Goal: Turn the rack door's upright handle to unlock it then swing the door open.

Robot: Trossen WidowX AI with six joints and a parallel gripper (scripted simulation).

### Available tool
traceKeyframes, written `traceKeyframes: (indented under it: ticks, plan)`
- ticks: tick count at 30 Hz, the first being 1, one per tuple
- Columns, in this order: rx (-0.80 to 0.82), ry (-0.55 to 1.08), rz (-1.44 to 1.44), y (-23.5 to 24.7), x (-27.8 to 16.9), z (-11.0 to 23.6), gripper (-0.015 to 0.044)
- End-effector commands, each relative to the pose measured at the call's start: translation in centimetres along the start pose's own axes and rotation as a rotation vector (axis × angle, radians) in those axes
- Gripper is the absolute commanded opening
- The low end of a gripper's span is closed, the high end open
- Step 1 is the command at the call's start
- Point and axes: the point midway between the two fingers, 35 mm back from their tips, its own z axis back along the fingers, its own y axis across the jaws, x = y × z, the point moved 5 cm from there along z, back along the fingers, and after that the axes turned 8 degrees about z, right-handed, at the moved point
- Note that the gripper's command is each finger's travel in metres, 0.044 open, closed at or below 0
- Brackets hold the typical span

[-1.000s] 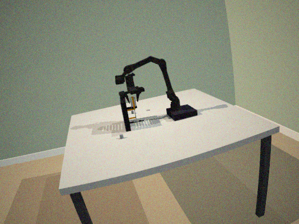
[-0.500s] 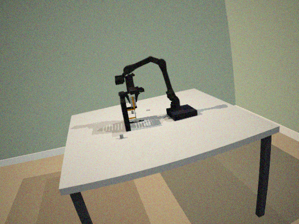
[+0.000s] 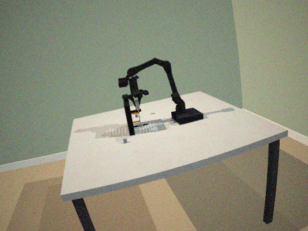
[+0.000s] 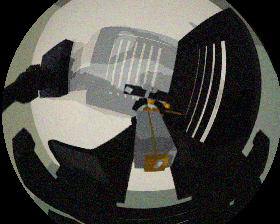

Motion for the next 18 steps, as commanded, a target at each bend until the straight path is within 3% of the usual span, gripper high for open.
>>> traceKeyframes:
  ticks: [1,12,18]
  plan:
    - [-0.001,-0.003,0.002,-0.02,0.03,-0.03,0.0097]
    - [-0.001,-0.003,0.002,-0.02,0.03,-0.03,0.0025]
    - [0.000,-0.003,-0.046,0.15,0.17,-0.03,0.0025]
